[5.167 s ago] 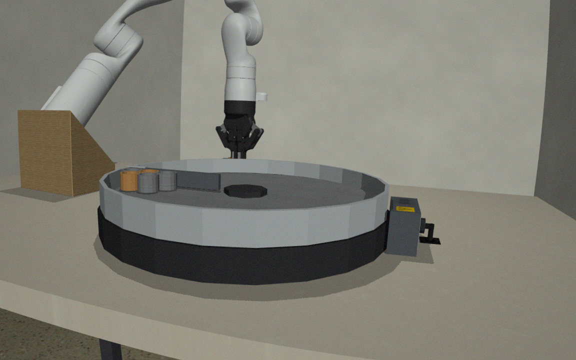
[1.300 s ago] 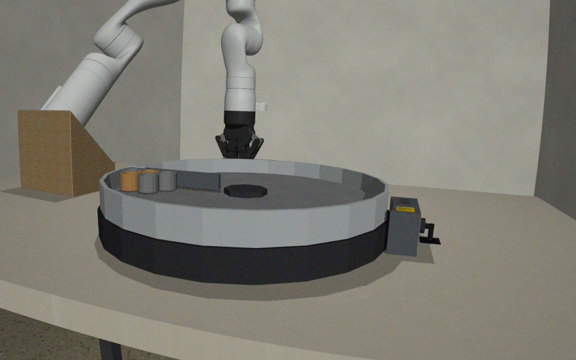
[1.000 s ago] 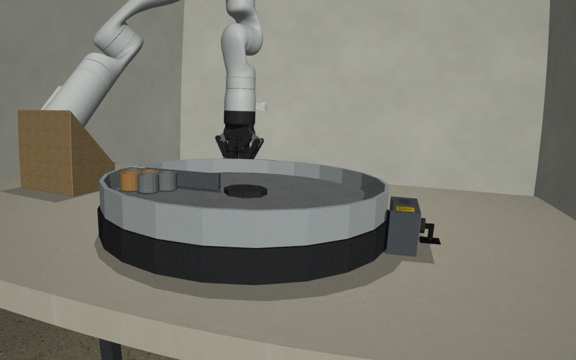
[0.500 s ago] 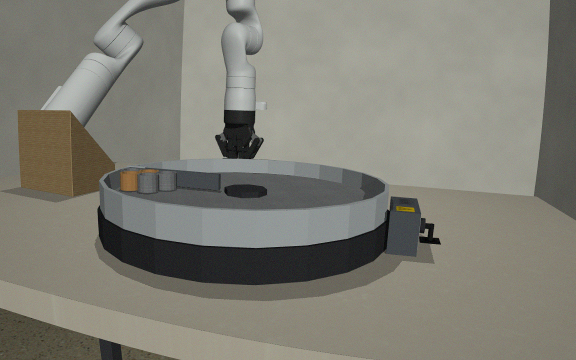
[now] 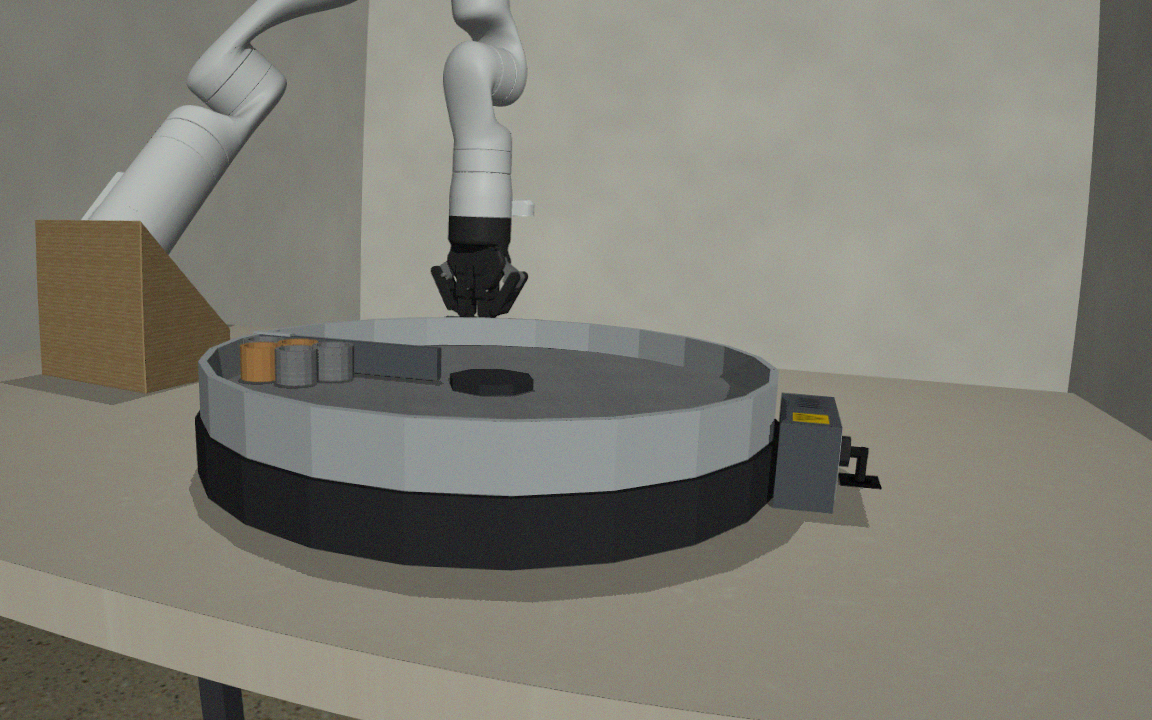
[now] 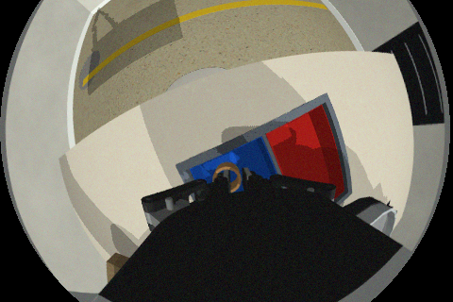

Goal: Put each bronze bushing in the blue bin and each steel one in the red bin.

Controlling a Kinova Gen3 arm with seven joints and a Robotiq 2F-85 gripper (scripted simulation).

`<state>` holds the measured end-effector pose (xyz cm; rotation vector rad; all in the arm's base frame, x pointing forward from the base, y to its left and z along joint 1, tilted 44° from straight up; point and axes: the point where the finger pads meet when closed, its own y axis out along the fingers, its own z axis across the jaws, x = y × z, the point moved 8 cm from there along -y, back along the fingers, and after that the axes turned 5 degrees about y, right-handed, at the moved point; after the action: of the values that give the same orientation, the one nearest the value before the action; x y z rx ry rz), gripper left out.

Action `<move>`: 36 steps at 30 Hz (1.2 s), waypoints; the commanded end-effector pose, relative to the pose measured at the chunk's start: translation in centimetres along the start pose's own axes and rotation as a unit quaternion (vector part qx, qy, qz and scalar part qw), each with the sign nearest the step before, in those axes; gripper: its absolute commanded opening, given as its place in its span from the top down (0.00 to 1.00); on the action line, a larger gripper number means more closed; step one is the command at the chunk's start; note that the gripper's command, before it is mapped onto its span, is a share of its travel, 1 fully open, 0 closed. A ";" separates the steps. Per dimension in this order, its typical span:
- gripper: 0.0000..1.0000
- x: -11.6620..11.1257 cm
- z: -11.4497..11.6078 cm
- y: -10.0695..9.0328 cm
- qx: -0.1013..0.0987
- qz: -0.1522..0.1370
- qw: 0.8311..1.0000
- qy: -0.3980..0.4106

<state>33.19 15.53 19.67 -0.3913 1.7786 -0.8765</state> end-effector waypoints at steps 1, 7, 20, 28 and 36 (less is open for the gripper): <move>0.84 0.0 0.1 -0.2 0.002 0.000 1.000 0.000; 0.84 0.0 0.1 -0.4 0.002 0.000 1.000 0.000; 0.84 0.0 0.0 -0.7 0.002 0.000 1.000 0.000; 0.84 0.0 0.1 -0.9 0.002 0.000 1.000 0.000; 0.84 0.0 0.1 -1.1 0.003 0.000 1.000 0.000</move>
<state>33.03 14.82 20.41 -0.3898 1.7774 -0.8788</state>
